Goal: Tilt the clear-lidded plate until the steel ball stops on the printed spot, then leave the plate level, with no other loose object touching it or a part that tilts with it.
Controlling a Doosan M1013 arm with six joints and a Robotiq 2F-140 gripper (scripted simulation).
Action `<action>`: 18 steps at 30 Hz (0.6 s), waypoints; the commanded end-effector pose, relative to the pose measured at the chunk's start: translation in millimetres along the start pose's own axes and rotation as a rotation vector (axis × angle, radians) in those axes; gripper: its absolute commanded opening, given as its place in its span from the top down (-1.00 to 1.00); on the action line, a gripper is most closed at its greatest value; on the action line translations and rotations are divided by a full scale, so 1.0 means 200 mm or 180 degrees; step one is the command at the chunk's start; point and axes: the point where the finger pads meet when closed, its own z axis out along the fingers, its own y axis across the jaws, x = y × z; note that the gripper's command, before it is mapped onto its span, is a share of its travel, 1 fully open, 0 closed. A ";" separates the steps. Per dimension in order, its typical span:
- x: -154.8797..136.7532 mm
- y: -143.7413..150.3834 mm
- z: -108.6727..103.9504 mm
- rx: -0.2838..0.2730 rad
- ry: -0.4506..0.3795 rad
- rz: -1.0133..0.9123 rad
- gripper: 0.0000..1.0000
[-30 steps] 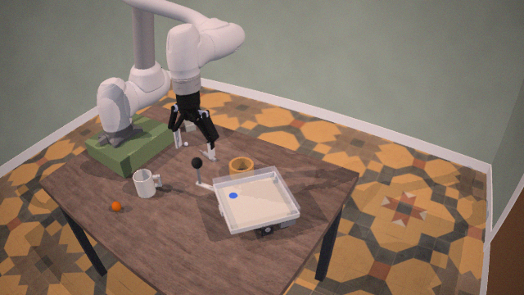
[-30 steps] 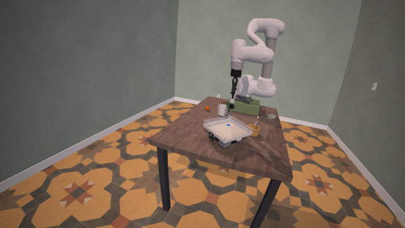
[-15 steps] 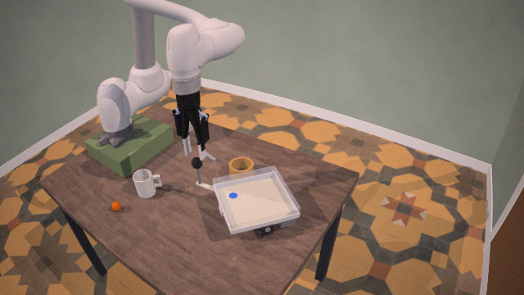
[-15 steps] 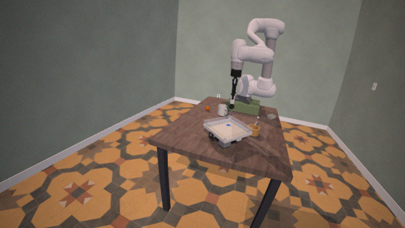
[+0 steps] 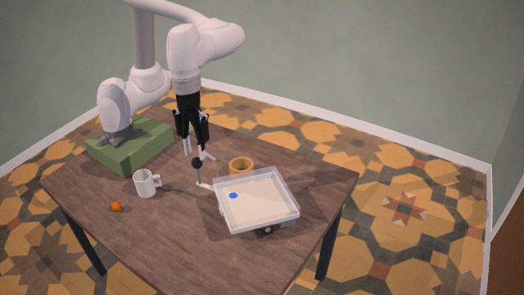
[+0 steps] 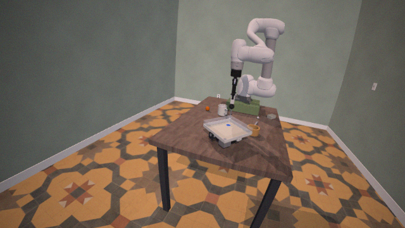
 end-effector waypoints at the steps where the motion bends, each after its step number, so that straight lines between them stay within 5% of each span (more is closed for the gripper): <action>1: 0.00 0.00 0.00 0.0000 0.0001 0.0000 0.28; 18: 0.00 0.00 0.01 -0.0003 0.0000 0.0000 0.28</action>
